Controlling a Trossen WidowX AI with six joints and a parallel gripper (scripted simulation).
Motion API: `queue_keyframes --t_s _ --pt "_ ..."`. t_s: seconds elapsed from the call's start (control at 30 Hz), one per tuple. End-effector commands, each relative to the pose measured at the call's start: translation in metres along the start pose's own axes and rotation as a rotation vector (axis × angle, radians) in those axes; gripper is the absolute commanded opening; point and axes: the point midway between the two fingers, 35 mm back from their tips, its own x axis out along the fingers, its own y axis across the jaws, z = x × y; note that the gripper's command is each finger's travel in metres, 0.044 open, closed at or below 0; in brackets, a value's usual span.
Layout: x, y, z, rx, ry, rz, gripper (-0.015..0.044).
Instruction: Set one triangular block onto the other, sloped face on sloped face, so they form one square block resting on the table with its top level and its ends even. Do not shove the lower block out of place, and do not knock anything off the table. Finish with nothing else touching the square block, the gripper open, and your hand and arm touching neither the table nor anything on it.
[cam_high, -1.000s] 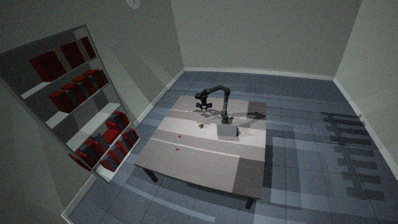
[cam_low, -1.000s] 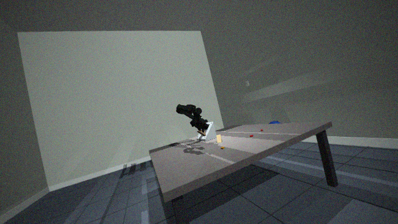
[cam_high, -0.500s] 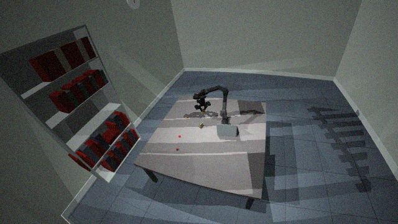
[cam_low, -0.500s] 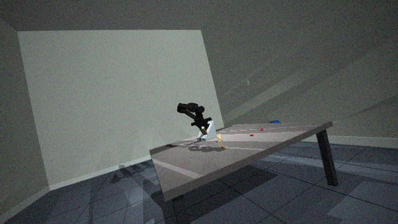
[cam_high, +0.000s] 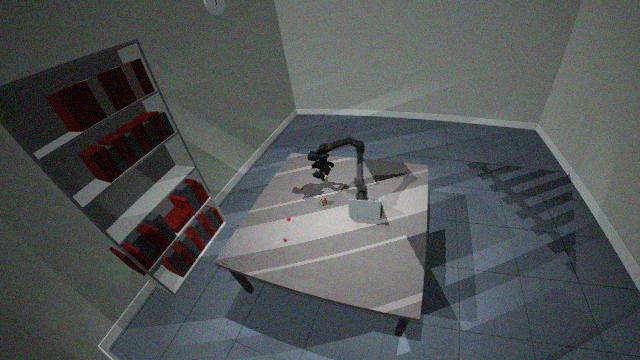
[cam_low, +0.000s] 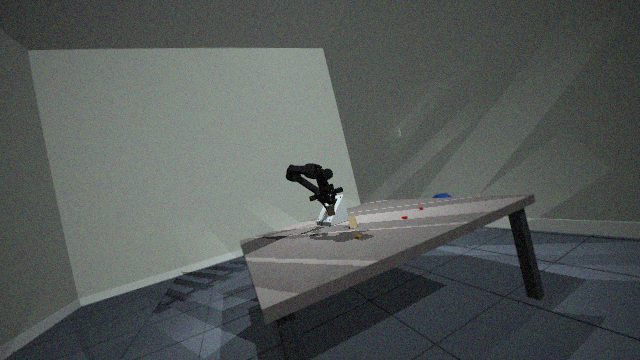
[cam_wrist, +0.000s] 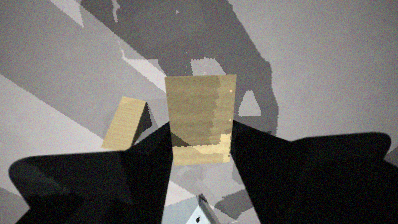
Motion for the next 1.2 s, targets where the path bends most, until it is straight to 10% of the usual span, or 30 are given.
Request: queue_keyframes --t_s 0.0,1.17 --pt "-0.002 0.003 0.004 -0.121 -0.001 -0.004 0.0000" --pt "-0.010 0.042 0.014 -1.338 0.035 -0.004 0.0000"
